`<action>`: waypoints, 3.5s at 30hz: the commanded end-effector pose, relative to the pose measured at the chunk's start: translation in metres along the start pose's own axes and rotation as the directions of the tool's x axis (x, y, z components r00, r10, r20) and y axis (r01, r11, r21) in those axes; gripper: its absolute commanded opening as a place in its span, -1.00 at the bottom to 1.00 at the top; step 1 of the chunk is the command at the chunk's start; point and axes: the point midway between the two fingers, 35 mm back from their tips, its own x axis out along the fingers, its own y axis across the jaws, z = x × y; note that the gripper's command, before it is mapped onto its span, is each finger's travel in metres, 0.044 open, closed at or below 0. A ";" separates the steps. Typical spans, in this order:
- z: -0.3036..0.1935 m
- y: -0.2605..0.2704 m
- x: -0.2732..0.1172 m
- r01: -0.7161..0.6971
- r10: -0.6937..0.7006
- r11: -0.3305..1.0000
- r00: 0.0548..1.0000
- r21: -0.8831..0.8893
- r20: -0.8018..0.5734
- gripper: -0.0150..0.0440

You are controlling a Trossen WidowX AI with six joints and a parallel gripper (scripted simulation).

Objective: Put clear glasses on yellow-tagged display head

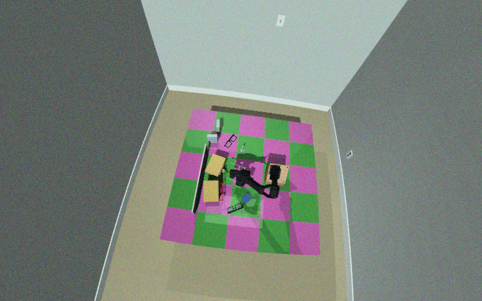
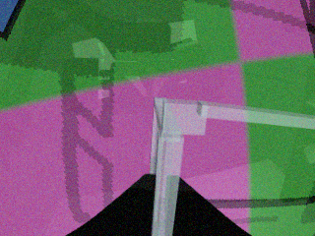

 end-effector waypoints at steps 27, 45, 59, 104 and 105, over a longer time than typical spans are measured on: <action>-0.001 -0.045 0.003 0.001 -0.001 1.000 1.000 -0.003 -0.004 -0.49; 0.000 -0.071 0.004 0.002 -0.003 1.000 1.000 -0.004 -0.004 -0.49; 0.000 -0.092 0.005 0.003 -0.003 1.000 1.000 -0.005 -0.004 -0.49; 0.001 -0.149 0.009 0.006 -0.006 1.000 1.000 -0.007 -0.004 -0.49; 0.001 -0.149 0.009 0.005 -0.006 1.000 1.000 -0.007 -0.003 -0.49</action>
